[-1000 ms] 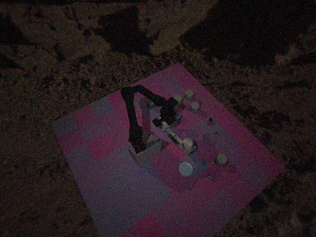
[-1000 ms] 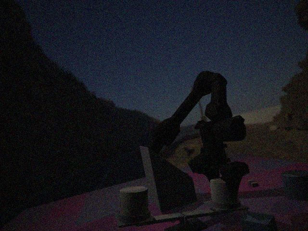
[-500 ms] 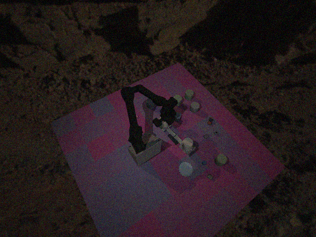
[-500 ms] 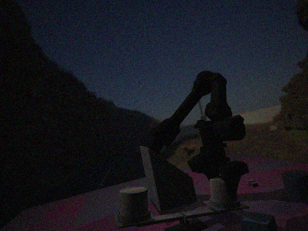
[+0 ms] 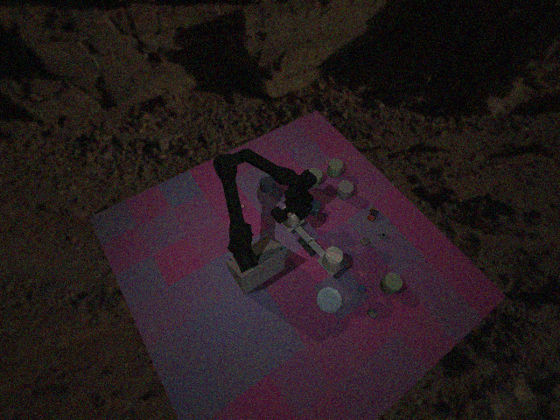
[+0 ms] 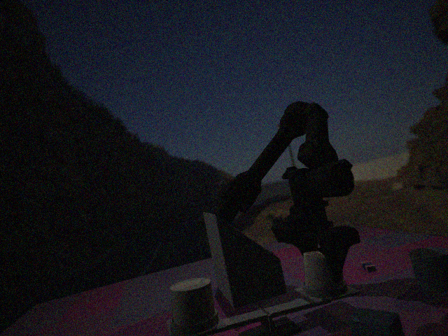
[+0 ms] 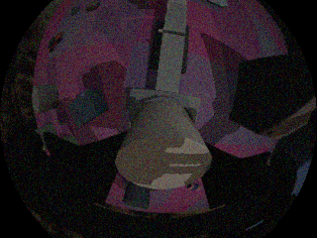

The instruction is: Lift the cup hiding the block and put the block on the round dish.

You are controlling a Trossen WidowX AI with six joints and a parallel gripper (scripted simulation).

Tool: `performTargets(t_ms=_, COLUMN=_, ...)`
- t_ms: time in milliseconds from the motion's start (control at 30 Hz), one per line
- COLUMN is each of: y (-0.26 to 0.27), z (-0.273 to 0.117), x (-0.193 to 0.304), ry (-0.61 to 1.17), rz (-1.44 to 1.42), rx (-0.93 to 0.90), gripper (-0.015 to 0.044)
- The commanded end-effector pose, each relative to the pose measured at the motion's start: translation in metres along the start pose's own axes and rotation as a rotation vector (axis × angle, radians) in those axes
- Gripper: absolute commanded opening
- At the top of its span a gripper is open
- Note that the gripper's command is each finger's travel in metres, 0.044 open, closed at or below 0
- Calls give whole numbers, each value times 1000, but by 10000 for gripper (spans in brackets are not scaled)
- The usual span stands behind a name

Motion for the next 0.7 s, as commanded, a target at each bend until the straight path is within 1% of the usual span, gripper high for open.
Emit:
performTargets(t_ms=0, y=3, z=-8, x=-1, ry=-8, rz=-2, rx=-11, gripper=0)
performTargets(t_ms=667, y=6, z=-33, x=-2, ry=-13, rz=-2, rx=-11, gripper=0)
Point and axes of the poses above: the point midway between the two fingers, 35 mm back from their tips, its own z axis out along the fingers, its own y axis across the jaws, x = y × z, the point moved 6 cm from there along -z, back along the fingers, and after that the axes turned 4 degrees about z, right-handed, at the moved point
